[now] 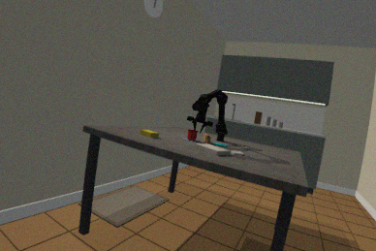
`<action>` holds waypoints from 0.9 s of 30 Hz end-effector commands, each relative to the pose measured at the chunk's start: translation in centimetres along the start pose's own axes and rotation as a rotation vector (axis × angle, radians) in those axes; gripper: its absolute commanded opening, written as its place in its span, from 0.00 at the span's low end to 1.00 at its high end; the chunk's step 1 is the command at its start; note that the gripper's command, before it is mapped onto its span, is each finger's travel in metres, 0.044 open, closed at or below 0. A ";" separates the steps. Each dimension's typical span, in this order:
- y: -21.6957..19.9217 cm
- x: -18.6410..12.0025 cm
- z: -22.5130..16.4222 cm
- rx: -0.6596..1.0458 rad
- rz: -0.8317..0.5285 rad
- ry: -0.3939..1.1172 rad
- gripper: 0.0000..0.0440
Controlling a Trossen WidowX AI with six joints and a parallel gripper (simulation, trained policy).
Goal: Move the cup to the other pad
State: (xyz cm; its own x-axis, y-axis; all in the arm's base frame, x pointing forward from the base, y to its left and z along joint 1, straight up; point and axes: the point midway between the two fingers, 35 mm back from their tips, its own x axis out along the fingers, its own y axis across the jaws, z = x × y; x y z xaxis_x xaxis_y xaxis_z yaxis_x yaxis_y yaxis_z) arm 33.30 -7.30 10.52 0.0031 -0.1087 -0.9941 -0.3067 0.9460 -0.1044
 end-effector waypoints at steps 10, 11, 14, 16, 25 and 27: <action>0.2 5.3 -1.0 -0.150 0.045 0.057 0.25; 0.1 5.5 -1.1 -0.166 0.046 0.061 0.19; 0.1 5.8 -1.3 -0.212 0.052 0.068 0.02; 0.1 5.7 -1.4 -0.240 0.056 0.069 0.00; 0.4 4.0 -1.5 -0.349 0.068 0.061 0.00; 0.5 3.6 -1.6 -0.371 0.069 0.058 0.00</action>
State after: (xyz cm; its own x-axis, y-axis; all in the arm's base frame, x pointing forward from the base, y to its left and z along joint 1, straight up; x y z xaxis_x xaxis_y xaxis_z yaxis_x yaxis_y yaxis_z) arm 31.41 -7.88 6.05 -0.0986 -0.0773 -0.9921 -0.6036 0.7973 -0.0022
